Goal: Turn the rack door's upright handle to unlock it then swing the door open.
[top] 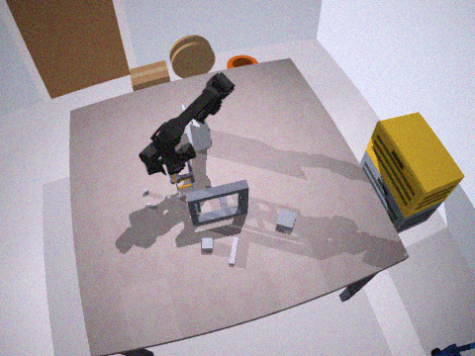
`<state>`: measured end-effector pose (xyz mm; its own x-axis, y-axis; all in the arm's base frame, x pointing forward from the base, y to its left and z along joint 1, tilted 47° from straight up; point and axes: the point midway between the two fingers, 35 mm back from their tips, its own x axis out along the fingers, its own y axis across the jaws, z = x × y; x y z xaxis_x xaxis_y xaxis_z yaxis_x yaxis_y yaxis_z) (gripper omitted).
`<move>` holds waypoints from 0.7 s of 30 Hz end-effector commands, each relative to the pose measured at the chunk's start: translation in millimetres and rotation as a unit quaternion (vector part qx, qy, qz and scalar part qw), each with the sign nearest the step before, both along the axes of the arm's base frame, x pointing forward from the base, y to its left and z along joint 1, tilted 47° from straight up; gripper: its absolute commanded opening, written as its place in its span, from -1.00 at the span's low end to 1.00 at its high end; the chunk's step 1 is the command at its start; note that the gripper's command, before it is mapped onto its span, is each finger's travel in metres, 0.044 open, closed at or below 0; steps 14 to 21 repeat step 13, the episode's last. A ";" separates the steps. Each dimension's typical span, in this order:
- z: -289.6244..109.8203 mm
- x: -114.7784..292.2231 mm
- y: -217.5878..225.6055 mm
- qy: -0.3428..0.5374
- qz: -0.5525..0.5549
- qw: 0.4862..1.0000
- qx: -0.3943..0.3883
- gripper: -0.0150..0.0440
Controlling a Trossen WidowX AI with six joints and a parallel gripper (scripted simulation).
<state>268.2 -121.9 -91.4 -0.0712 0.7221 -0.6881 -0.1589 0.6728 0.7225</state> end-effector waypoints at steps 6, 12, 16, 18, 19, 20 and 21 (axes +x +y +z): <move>10.7 1.5 -12.5 -0.001 0.003 1.000 -0.003 0.47; 17.6 2.0 -19.6 -0.001 0.003 1.000 -0.003 0.47; 18.7 2.1 -20.7 -0.001 0.003 1.000 -0.003 0.47; 18.7 2.1 -20.7 -0.001 0.003 1.000 -0.003 0.47; 18.7 2.1 -20.7 -0.001 0.003 1.000 -0.003 0.47; 18.7 2.1 -20.7 -0.001 0.003 1.000 -0.003 0.47; 18.7 2.1 -20.7 -0.001 0.003 1.000 -0.003 0.47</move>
